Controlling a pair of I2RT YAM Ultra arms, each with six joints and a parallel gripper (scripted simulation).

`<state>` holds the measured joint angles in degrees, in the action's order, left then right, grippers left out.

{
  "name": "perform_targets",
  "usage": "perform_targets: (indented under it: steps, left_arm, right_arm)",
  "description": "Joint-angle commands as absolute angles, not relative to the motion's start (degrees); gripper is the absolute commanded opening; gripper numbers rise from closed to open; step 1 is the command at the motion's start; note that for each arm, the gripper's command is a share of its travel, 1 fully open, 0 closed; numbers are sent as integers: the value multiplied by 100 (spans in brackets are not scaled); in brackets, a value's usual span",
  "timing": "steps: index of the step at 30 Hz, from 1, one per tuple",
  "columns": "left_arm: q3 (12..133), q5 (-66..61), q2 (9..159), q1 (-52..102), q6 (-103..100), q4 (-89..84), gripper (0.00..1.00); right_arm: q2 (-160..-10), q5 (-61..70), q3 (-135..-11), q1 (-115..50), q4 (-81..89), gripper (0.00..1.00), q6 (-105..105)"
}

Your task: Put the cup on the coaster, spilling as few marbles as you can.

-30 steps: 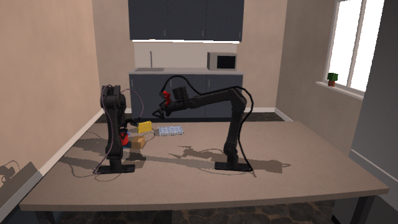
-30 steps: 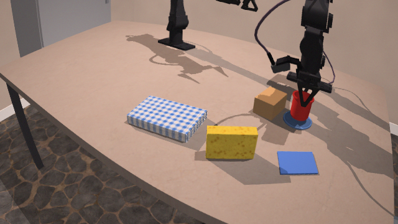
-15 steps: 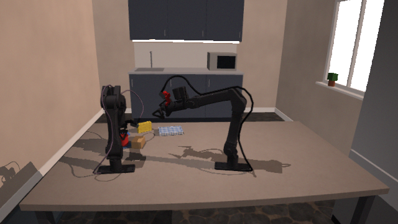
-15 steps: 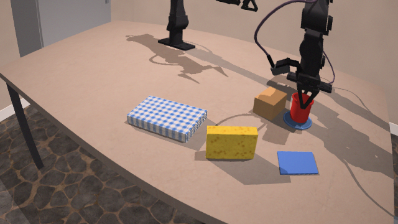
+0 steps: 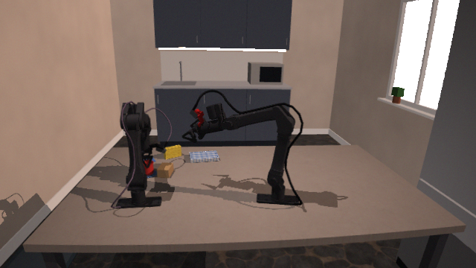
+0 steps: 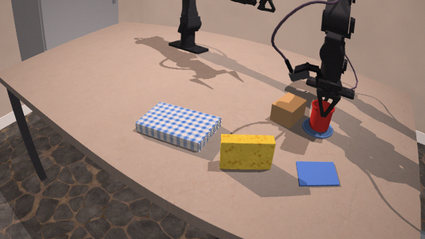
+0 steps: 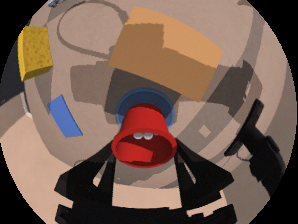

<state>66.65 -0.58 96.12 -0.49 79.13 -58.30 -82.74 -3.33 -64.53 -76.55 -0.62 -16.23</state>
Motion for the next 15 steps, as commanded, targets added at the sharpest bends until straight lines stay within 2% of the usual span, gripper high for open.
perform_targets:
  steps: [1, 7, 15]
  left_arm:
    - [6690, -122, 9579, -66, 7928, -5817, 34]
    - [6690, -122, 9579, -66, 7928, -5817, 100]
    - [7073, -168, 9373, -105, 7983, -6348, 100]
  right_arm:
    - [-8230, -323, -6621, -7666, -113, 100, -1614]
    - [-8230, -323, -6621, -7666, -113, 100, -1614]
    - [-8230, -323, -6621, -7666, -113, 100, -1614]
